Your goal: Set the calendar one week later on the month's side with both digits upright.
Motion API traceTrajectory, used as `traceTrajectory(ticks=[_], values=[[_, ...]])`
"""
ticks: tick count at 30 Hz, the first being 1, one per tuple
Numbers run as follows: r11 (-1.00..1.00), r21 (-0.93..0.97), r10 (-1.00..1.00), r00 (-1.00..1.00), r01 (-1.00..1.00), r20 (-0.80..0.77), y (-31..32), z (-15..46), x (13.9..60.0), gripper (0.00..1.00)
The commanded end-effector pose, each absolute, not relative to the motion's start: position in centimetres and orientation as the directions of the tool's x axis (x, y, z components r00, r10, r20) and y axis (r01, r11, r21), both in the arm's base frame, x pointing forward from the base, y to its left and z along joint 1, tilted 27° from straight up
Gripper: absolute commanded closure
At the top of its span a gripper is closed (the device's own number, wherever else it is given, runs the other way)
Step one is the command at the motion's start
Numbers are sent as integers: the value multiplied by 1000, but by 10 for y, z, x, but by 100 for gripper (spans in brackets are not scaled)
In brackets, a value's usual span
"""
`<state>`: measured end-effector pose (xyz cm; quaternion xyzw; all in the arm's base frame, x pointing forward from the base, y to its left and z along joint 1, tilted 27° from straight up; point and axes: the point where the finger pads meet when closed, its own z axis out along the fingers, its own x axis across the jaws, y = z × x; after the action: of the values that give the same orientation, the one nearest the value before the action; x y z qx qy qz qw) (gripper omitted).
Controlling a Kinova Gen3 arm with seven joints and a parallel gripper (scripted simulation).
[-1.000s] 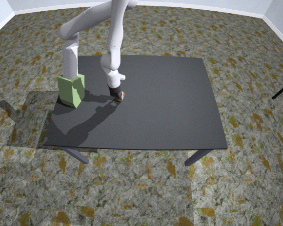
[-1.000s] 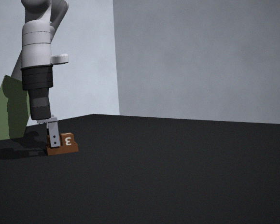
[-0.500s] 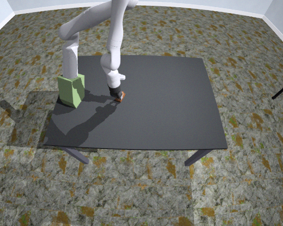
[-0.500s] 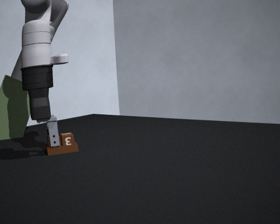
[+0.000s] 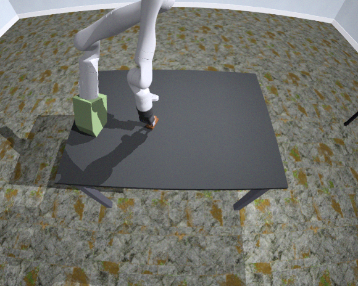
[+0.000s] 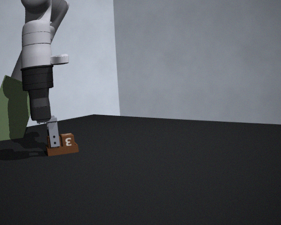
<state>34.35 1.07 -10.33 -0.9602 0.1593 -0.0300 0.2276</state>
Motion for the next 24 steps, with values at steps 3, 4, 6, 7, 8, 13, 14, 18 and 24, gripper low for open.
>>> traceTrajectory(ticks=[3, 4, 6, 7, 8, 13, 14, 18, 24], values=[[-846, -446, -320, 947, -292, -14, 10, -103, 344, 43], [-846, -446, -320, 947, -292, -14, 10, -103, 344, 43], [-846, -446, -320, 947, -292, -14, 10, -103, 344, 43], [-846, -446, -320, 947, -292, -14, 10, -103, 344, 43], [-846, -446, -320, 947, -292, -14, 10, -103, 344, 43], [-846, -446, -320, 947, -292, -14, 10, -103, 344, 43], [-846, -446, -320, 947, -292, -14, 10, -103, 344, 43], [-846, -446, -320, 947, -292, -14, 9, -101, 344, 43], [-846, -446, -320, 947, -292, -14, 8, -97, 343, 43]])
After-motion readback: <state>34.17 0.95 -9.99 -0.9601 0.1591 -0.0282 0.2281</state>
